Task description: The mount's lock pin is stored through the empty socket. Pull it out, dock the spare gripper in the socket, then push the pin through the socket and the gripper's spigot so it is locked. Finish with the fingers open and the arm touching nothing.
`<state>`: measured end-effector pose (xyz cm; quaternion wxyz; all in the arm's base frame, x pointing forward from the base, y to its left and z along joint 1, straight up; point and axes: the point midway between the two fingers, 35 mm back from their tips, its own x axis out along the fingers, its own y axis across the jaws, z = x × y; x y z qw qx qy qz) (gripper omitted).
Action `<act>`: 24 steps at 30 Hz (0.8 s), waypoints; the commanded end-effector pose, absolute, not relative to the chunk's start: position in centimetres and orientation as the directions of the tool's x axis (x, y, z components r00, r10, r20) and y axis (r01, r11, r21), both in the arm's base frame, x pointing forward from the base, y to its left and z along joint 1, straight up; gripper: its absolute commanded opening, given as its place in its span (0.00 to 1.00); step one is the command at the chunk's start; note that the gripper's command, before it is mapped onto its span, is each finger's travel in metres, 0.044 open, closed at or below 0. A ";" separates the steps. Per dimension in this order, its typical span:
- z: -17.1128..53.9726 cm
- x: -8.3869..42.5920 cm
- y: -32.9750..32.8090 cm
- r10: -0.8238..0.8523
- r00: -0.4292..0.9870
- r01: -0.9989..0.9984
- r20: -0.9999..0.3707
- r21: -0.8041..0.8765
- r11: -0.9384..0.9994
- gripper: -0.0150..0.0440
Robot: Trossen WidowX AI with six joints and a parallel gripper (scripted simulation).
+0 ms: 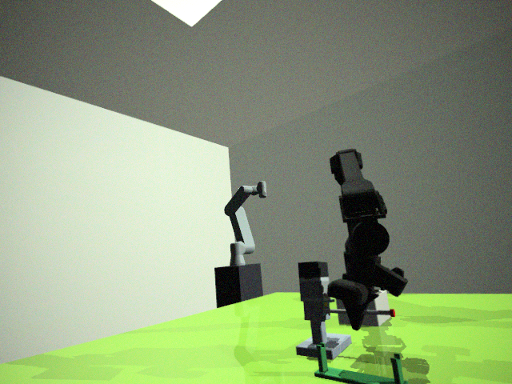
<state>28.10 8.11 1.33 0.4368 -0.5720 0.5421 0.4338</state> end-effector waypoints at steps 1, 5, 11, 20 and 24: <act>1.3 28.1 7.7 -0.245 0.037 -0.999 -0.969 -0.030 -0.036 0.25; 1.3 28.1 7.5 -0.245 0.037 -0.999 -0.969 -0.029 -0.036 0.25; 1.3 28.1 7.2 -0.245 0.037 -0.999 -0.969 -0.029 -0.036 0.25; 1.3 28.1 6.6 -0.245 0.036 -0.999 -0.969 -0.028 -0.036 0.25; 1.3 28.1 6.3 -0.245 0.036 -0.999 -0.969 -0.028 -0.036 0.25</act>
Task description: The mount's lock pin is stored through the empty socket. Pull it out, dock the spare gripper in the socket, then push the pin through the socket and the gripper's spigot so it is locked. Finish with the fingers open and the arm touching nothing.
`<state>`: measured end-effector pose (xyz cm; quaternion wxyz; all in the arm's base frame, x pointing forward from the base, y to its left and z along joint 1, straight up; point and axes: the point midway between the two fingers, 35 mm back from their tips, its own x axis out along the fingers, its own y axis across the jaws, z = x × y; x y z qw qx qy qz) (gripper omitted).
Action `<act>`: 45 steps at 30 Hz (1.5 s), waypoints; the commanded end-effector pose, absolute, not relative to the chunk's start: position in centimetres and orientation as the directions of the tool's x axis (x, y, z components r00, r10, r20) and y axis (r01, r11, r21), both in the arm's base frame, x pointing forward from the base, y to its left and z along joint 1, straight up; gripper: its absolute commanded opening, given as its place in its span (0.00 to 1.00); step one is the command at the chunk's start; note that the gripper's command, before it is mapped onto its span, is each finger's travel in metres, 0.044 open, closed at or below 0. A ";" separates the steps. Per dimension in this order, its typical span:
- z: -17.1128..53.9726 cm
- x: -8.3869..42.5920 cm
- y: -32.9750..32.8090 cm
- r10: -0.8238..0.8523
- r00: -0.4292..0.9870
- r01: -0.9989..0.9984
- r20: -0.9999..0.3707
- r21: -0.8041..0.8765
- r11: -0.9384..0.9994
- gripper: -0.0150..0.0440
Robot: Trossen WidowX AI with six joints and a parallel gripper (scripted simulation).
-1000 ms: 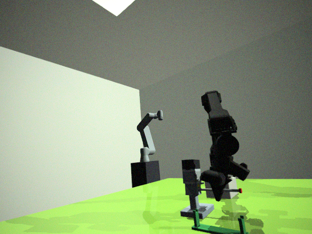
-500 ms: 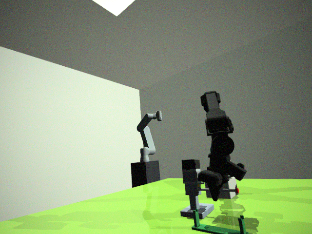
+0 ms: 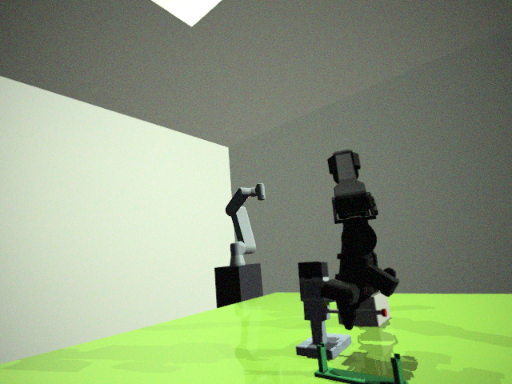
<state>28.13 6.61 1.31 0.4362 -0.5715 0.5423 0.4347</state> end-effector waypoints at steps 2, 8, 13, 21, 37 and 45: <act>1.3 28.1 6.2 -0.245 0.035 -0.999 -0.969 -0.027 -0.036 0.25; 1.3 28.1 5.8 -0.245 0.035 -0.999 -0.969 -0.027 -0.036 0.25; 1.3 28.2 5.5 -0.245 0.034 -0.999 -0.969 -0.026 -0.036 0.25; 1.3 28.2 5.0 -0.244 0.033 -0.999 -0.969 -0.025 -0.037 0.25; 1.3 28.2 4.3 -0.240 0.028 -0.999 -0.970 -0.021 -0.031 0.30; 1.3 28.2 4.3 -0.240 0.028 -0.999 -0.970 -0.021 -0.031 0.59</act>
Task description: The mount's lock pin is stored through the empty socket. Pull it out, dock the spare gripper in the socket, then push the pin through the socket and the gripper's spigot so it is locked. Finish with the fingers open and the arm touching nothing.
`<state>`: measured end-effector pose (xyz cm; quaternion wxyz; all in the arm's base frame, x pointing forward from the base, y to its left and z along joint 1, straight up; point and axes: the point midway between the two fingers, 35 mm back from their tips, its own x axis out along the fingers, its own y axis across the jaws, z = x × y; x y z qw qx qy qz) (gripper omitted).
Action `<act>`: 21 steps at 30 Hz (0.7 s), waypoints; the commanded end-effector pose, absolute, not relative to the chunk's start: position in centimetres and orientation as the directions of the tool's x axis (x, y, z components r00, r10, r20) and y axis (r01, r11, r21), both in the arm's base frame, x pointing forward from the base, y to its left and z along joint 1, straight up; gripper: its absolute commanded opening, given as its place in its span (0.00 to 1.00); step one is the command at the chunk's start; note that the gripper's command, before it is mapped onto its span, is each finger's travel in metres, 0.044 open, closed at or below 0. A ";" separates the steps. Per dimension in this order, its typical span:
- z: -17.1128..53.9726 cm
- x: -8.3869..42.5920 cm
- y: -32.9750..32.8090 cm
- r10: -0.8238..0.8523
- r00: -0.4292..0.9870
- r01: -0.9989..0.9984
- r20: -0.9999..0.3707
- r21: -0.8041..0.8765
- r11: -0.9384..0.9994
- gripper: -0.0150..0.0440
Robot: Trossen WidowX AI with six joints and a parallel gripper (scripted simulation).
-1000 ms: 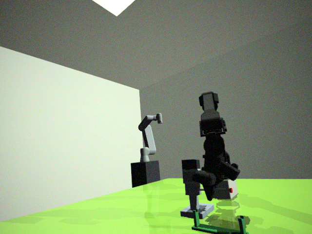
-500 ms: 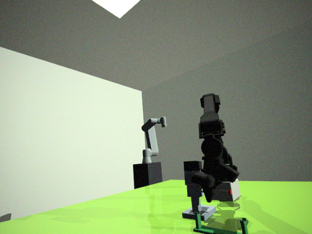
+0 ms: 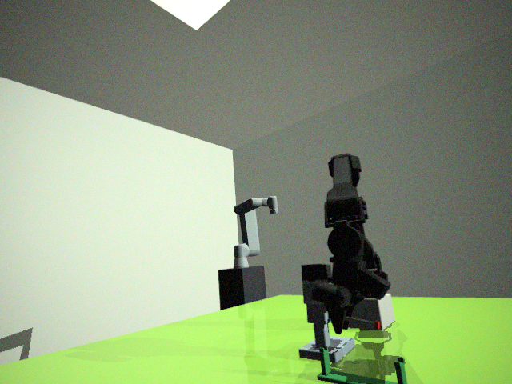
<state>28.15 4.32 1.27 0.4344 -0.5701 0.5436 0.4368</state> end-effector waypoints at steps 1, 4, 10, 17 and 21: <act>1.3 28.2 4.3 -0.240 0.028 -0.999 -0.970 -0.021 -0.031 0.59; 1.4 28.2 4.4 -0.240 0.028 -0.999 -0.970 -0.021 -0.031 0.59; 2.5 28.0 5.3 -0.241 0.023 -0.999 -0.970 -0.015 -0.034 0.59; 3.8 27.7 6.4 -0.244 0.018 -0.999 -0.970 -0.008 -0.041 0.59; 4.5 27.6 7.0 -0.246 0.016 -0.999 -0.969 -0.005 -0.045 0.59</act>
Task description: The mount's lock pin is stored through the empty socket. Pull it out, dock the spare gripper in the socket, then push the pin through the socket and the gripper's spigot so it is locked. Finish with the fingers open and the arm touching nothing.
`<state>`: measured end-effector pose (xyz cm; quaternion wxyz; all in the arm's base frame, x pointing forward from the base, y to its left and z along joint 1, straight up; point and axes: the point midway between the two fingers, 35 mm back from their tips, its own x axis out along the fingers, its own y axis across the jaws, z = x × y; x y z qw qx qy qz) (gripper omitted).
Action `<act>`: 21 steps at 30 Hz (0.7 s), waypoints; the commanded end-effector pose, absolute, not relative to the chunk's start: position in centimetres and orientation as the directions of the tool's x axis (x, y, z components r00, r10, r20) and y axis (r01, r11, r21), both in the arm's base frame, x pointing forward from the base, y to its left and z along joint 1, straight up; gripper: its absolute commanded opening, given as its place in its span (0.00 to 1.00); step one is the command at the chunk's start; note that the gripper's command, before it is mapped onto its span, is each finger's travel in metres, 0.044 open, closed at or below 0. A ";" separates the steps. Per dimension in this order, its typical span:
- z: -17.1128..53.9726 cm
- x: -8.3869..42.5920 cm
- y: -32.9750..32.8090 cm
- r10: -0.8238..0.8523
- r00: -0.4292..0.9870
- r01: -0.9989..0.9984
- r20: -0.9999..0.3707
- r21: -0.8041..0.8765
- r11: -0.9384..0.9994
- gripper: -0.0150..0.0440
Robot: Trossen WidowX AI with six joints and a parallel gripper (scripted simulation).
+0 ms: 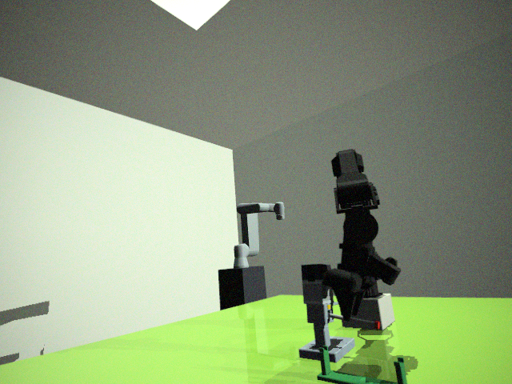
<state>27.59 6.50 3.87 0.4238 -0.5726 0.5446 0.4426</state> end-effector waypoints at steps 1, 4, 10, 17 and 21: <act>4.7 27.6 7.1 -0.247 0.016 -0.999 -0.969 -0.004 -0.046 0.59; 5.2 27.5 7.6 -0.249 0.014 -0.999 -0.968 -0.002 -0.050 0.59; 6.3 27.3 8.5 -0.253 0.012 -0.998 -0.968 0.002 -0.056 0.59; 7.6 27.2 9.5 -0.257 0.010 -0.998 -0.966 0.007 -0.063 0.59; 8.4 27.1 10.1 -0.260 0.009 -0.998 -0.966 0.009 -0.067 0.59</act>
